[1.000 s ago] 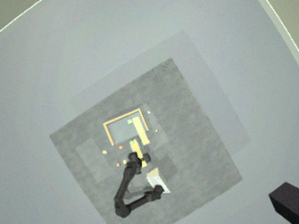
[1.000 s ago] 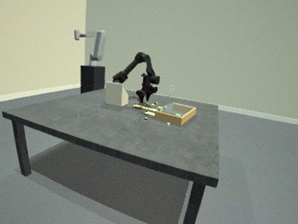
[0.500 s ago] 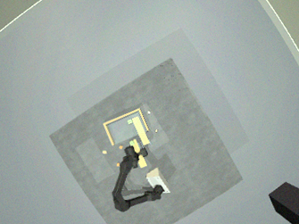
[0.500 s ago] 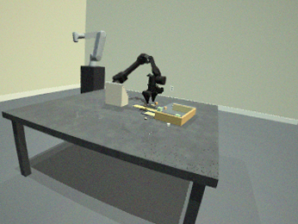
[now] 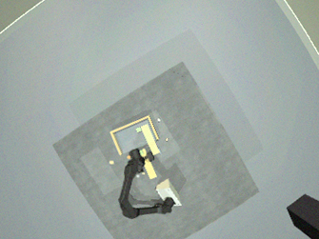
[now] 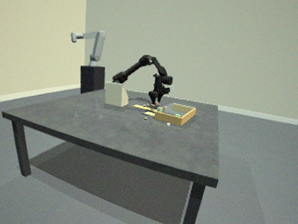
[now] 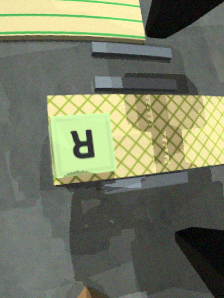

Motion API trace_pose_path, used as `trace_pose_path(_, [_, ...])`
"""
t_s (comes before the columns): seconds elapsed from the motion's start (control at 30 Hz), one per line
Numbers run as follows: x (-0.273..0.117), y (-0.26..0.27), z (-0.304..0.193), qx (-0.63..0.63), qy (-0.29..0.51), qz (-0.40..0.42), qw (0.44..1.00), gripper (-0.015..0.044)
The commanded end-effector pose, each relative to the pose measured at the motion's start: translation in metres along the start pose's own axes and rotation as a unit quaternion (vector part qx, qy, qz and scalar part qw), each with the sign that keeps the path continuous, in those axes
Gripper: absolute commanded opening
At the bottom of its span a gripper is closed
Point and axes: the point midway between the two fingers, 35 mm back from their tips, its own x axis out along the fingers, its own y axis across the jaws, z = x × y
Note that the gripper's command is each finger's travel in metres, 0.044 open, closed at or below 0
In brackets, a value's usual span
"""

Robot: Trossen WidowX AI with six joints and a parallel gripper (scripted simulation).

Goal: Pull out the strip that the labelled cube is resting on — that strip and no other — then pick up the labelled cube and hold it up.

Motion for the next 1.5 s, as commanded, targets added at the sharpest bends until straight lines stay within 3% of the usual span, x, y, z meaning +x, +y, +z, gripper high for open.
trace_pose_path(0.0, [-0.002, 0.0, 0.015, -0.001, 0.0, -0.001, 1.0, 0.044])
trace_pose_path(0.2, [-0.005, 0.001, 0.034, -0.002, 0.0, -0.001, 1.0, 0.044])
trace_pose_path(0.47, [0.006, 0.001, 0.034, -0.002, -0.001, -0.001, 1.0, 0.025])
trace_pose_path(1.47, [0.051, 0.001, 0.034, -0.001, 0.0, 0.001, 1.0, 0.025])
